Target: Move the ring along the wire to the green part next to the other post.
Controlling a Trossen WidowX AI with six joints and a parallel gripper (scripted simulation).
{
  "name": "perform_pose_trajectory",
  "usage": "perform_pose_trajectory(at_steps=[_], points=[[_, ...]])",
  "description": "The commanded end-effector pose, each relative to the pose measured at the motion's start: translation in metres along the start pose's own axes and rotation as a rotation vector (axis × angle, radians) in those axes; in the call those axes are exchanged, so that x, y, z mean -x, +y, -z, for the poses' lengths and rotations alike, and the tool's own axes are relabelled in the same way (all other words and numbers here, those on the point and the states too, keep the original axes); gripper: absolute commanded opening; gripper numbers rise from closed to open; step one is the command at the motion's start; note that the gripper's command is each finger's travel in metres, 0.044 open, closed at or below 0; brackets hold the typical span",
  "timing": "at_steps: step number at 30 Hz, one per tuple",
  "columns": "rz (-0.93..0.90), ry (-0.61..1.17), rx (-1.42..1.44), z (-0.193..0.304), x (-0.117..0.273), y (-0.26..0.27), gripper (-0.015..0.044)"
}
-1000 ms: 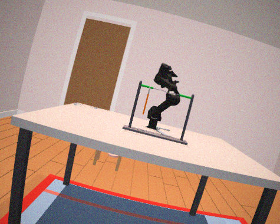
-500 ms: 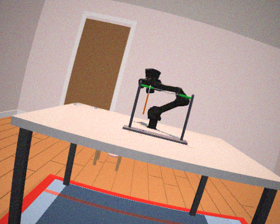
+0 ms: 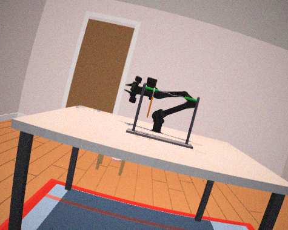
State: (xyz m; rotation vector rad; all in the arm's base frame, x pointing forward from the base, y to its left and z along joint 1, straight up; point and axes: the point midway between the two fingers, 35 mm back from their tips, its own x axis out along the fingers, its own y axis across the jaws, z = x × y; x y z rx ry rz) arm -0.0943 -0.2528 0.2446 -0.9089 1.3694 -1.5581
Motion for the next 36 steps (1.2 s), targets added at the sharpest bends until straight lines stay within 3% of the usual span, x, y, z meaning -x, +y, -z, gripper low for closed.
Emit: perform_pose_trajectory(at_steps=[1, 7, 13, 24, 36], points=[[-0.159, -0.300, -0.177, -0.060, 0.009, 0.043, 0.0160], [-0.428, -0.642, -0.387, -0.127, 0.050, 0.090, 0.0160], [-0.786, -0.920, -0.563, -0.174, 0.115, 0.130, 0.0160], [-1.587, -1.190, -0.714, -0.187, 0.252, 0.174, 0.0160], [-1.606, -1.188, -0.706, -0.186, 0.260, 0.174, 0.0160]])
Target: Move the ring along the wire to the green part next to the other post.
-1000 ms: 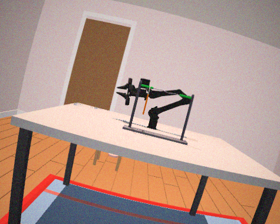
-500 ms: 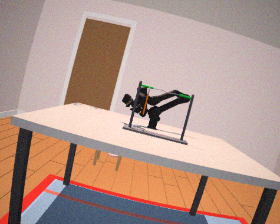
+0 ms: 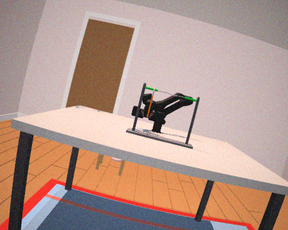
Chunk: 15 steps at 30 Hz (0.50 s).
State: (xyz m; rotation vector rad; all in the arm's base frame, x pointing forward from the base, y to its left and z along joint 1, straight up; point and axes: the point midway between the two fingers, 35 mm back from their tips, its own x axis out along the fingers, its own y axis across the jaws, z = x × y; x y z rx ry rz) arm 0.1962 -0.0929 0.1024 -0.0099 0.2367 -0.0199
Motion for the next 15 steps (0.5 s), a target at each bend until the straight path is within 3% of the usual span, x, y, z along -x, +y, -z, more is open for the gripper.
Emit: perform_pose_trajectory(at_steps=[1, 15], points=[[-0.009, 0.003, -0.013, -0.001, -0.002, 0.004, 0.0160], [0.017, -0.071, -0.008, -0.048, -0.038, 0.004, 0.0160]])
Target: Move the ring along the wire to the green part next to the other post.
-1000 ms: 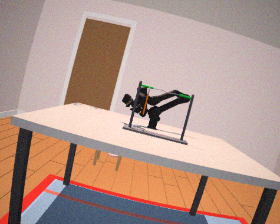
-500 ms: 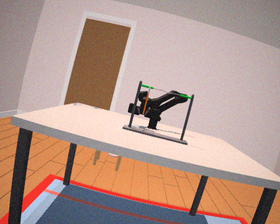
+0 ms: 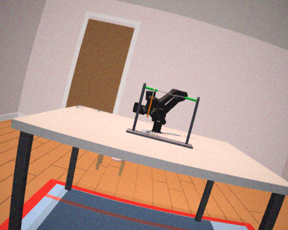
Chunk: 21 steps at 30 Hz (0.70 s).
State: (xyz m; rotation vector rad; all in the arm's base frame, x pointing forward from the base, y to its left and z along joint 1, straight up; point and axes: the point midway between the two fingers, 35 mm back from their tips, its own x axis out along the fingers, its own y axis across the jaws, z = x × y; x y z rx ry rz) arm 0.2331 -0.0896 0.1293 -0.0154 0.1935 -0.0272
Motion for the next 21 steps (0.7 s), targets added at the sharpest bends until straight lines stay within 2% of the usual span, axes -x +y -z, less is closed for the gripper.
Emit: perform_pose_trajectory(at_steps=[1, 21], points=[[0.009, -0.028, -0.012, -0.013, -0.010, 0.002, 0.0160], [0.010, -0.029, -0.012, -0.019, -0.030, 0.003, 0.0160]])
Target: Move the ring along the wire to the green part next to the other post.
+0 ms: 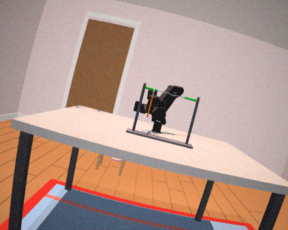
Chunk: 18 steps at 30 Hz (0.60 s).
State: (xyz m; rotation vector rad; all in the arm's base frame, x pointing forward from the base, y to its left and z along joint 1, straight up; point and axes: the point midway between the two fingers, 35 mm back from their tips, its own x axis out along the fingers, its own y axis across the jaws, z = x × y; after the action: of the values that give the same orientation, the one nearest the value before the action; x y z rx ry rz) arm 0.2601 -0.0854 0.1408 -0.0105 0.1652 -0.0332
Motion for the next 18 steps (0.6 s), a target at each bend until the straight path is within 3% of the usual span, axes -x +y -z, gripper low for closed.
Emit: perform_pose_trajectory(at_steps=[1, 18], points=[[0.004, -0.001, -0.006, -0.002, -0.007, -0.002, 0.0160], [0.004, -0.003, -0.006, -0.003, -0.032, -0.002, 0.0160]])
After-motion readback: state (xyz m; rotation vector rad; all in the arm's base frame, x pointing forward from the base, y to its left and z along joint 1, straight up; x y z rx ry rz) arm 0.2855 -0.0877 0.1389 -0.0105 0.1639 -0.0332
